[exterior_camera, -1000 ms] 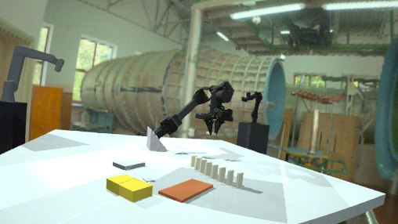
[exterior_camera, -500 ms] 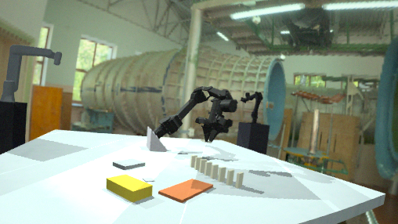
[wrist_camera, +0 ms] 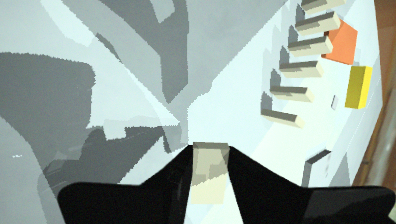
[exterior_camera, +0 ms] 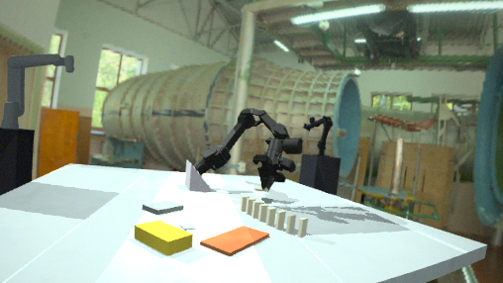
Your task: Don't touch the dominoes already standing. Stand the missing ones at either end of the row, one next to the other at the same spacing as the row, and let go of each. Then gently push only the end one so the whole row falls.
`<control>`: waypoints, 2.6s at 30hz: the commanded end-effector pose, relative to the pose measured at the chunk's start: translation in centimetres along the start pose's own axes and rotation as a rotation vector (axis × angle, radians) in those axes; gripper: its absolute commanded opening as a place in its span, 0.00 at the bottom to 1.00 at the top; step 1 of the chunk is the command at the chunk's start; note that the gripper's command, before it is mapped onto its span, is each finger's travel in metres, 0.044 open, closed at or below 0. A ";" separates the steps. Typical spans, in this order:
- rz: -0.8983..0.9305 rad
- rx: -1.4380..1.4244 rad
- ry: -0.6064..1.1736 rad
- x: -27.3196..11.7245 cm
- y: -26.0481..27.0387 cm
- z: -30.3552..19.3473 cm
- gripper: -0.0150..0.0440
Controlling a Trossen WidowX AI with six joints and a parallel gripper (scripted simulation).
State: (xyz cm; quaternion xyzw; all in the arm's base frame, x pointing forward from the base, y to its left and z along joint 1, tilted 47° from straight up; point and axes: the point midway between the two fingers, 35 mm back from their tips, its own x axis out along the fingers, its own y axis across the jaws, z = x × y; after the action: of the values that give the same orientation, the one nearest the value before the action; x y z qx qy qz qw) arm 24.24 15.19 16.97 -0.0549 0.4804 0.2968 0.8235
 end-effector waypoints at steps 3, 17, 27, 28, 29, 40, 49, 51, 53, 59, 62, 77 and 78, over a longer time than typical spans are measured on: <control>-0.074 -0.050 -0.104 0.8 0.3 1.0 0.44; -0.208 -0.102 -0.403 1.5 2.2 3.3 0.44; -0.249 -0.069 -0.633 0.5 4.2 4.1 0.44; -0.250 -0.062 -0.656 0.4 4.4 4.1 0.44; -0.251 -0.054 -0.679 0.2 4.5 4.1 0.44; -0.235 0.069 -0.917 -2.0 6.2 3.3 0.44; -0.191 0.213 -1.074 -4.0 6.7 1.6 0.44; -0.177 0.255 -1.106 -4.4 6.6 1.1 0.44; -0.162 0.300 -1.135 -4.8 6.6 0.6 0.44; -0.111 0.445 -1.209 -5.9 6.0 -1.2 0.44; -0.086 0.516 -1.234 -6.3 5.6 -2.1 0.44; -0.011 0.734 -1.270 -7.0 4.1 -4.8 0.44; -0.011 0.734 -1.270 -7.0 4.1 -4.8 0.44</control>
State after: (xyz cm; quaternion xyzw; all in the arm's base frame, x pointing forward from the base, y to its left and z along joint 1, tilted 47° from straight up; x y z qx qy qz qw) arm 15.86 13.82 21.02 0.3977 -0.0216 0.0888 0.9130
